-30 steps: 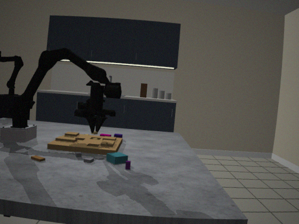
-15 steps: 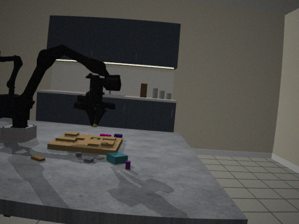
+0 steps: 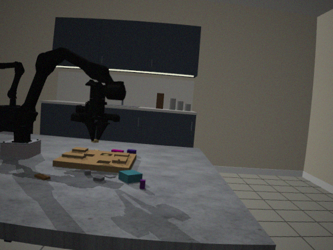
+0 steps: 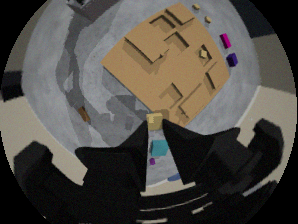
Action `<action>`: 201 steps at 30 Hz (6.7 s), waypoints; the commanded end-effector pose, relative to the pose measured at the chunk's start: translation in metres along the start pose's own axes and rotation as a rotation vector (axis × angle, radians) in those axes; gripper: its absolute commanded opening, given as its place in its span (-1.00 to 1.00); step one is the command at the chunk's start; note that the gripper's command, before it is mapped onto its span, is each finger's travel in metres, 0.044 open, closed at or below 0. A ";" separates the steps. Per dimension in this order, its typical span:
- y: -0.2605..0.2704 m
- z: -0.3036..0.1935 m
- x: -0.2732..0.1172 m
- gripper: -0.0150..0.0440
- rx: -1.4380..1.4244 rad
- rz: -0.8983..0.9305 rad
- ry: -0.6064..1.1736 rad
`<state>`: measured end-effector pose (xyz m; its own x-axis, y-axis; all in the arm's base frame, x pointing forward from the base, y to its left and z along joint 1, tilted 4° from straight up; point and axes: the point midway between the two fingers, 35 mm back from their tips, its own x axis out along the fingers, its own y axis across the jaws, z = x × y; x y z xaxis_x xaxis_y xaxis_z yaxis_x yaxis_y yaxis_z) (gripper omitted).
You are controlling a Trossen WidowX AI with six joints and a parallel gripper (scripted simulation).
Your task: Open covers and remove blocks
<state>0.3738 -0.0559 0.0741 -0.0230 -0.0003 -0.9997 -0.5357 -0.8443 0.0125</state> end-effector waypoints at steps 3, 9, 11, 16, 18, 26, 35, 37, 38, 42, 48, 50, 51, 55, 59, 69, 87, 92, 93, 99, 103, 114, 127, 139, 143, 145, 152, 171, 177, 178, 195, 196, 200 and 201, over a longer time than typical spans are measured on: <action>0.025 -0.003 0.001 -0.22 -0.002 0.009 -0.002; 0.049 -0.004 0.001 -0.22 -0.002 0.011 -0.002; 0.056 -0.004 0.001 -0.22 -0.002 0.012 -0.002; 0.076 -0.003 0.001 -0.22 -0.002 0.014 -0.002; 0.083 -0.003 0.001 -0.22 -0.002 0.014 -0.002; 0.110 0.000 0.001 -0.22 -0.002 0.017 -0.003; 0.111 -0.001 0.012 -0.22 -0.002 0.017 -0.003; 0.111 -0.002 0.015 -0.22 -0.002 0.017 -0.003; 0.111 -0.002 0.017 -0.22 -0.002 0.017 -0.003; 0.111 -0.003 0.023 -0.22 -0.002 0.017 -0.003; 0.111 -0.003 0.033 -0.22 -0.002 0.017 -0.003; 0.111 -0.004 0.036 -0.22 -0.002 0.017 -0.003; 0.111 -0.004 0.038 -0.22 -0.002 0.017 -0.003; 0.111 -0.004 0.045 -0.22 -0.002 0.017 -0.003; 0.111 -0.004 0.051 -0.22 -0.002 0.017 -0.003; 0.111 -0.004 0.068 -0.22 -0.002 0.017 -0.003; 0.112 -0.001 0.097 -0.22 -0.002 0.017 -0.003; 0.113 0.001 0.105 -0.22 -0.002 0.017 -0.003; 0.113 0.001 0.106 -0.22 -0.002 0.017 -0.003; 0.112 0.000 0.105 -0.13 0.002 0.012 0.001; 0.112 0.000 0.105 0.22 0.002 0.012 0.001; 0.112 -0.001 0.097 1.00 0.002 0.012 0.001; 0.111 -0.002 0.056 1.00 0.001 0.016 0.000; 0.108 0.001 0.029 0.82 0.000 0.017 -0.003; 0.086 0.002 0.029 0.47 0.007 0.015 -0.002; 0.075 0.003 0.029 0.29 0.011 0.013 -0.001; 0.046 0.009 0.028 -0.33 0.363 0.010 0.001; -0.030 0.037 0.028 -0.49 1.750 0.003 0.001; -0.045 0.045 0.028 -0.49 2.043 0.002 -0.001; -0.051 0.048 0.028 -0.49 2.079 0.002 -0.001; -0.120 0.094 0.028 -0.49 2.777 0.010 -0.010; -0.124 0.097 0.028 -0.49 2.812 0.011 -0.010; -0.132 0.104 0.028 -0.49 3.052 0.015 -0.010; -0.133 0.105 0.028 -0.49 3.105 0.015 -0.009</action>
<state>0.3643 0.0562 0.0493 -0.0068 -0.0113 -0.9999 -0.1182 0.9929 -0.0104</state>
